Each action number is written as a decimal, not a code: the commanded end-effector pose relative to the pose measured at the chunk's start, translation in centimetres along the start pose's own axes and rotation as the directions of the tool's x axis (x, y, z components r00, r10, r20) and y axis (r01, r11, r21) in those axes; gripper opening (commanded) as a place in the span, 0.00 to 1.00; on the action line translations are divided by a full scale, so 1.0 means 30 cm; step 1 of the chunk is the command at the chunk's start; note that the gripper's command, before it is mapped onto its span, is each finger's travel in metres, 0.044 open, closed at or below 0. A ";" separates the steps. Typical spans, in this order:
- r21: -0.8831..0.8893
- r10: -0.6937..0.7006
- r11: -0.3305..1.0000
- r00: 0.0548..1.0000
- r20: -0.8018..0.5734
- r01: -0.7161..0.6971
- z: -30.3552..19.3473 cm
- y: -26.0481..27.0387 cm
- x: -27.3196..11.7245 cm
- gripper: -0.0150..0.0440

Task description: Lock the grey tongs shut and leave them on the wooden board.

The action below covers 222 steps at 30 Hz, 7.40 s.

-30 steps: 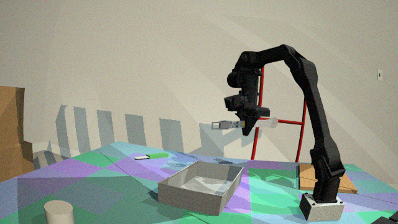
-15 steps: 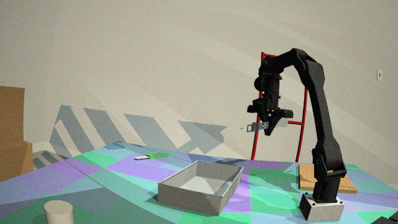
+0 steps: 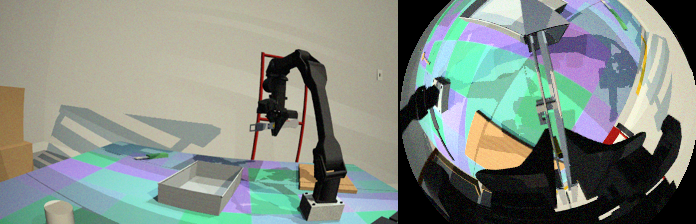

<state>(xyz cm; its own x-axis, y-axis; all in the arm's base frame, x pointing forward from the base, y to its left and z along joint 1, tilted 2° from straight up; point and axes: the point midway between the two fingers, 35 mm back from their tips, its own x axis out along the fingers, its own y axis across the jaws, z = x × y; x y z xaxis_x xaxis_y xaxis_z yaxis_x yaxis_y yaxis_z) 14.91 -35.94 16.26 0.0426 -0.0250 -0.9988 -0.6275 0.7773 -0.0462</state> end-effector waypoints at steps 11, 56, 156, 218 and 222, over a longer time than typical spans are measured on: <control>0.509 -0.004 0.861 1.000 0.000 0.004 -0.087 0.029 -0.001 0.00; 0.719 -0.003 -0.695 1.000 -0.007 0.003 -0.355 0.170 -0.002 0.00; -0.807 -0.212 0.590 0.967 -0.142 0.011 -0.760 0.500 0.042 0.00; -0.842 -0.782 0.538 0.355 -0.512 -0.031 -0.647 0.609 0.017 0.00; -0.843 -0.785 0.536 0.347 -0.513 -0.033 -0.641 0.611 0.016 0.00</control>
<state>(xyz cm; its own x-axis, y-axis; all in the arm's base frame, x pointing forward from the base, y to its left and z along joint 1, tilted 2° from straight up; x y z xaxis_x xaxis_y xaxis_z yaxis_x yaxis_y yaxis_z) -11.68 -33.93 14.16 0.1041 -0.9345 -0.3403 -0.9943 -0.1061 -0.0127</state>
